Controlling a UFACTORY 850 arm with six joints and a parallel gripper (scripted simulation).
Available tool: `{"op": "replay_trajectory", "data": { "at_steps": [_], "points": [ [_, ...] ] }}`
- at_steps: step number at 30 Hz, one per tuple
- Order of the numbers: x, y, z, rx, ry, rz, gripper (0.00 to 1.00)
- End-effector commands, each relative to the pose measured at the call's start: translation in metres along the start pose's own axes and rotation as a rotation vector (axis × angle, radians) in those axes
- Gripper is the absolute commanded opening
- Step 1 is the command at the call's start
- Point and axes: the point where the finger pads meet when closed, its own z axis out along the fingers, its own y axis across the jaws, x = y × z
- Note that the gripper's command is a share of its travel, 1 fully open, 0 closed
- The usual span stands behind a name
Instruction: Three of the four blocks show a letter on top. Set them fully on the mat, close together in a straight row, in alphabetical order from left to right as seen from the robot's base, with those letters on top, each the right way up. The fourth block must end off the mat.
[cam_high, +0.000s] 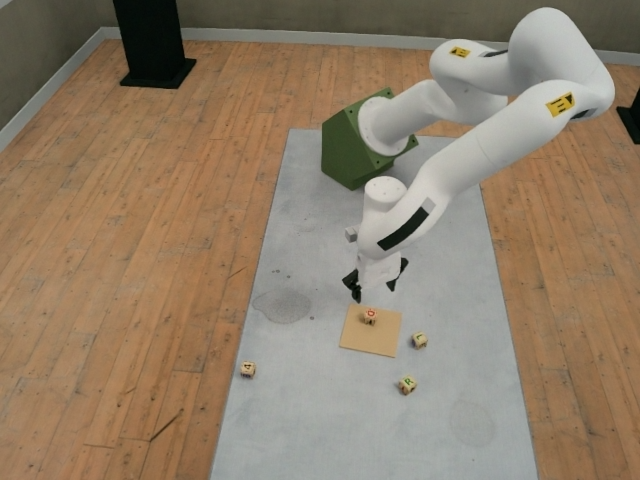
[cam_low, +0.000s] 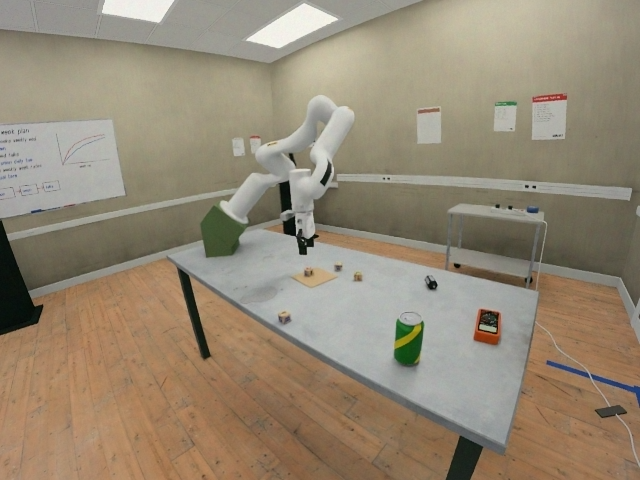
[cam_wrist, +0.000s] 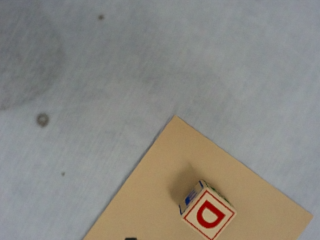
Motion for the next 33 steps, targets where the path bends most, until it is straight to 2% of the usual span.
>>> {"op": "replay_trajectory", "data": {
  "at_steps": [1, 19, 30, 31, 33],
  "points": [
    [-0.0006, -0.0004, 0.0015, -0.004, 0.010, 0.138, 1.00],
    [-0.0005, 0.0000, 0.0088, -0.001, 0.011, 0.616, 1.00],
    [-0.0005, 0.0001, 0.0097, 0.000, 0.011, 0.675, 1.00],
    [-0.0005, 0.0001, 0.0097, 0.000, 0.011, 0.675, 0.69],
    [-0.0005, 0.0001, 0.0097, 0.000, 0.011, 0.675, 0.69]
  ]
}}
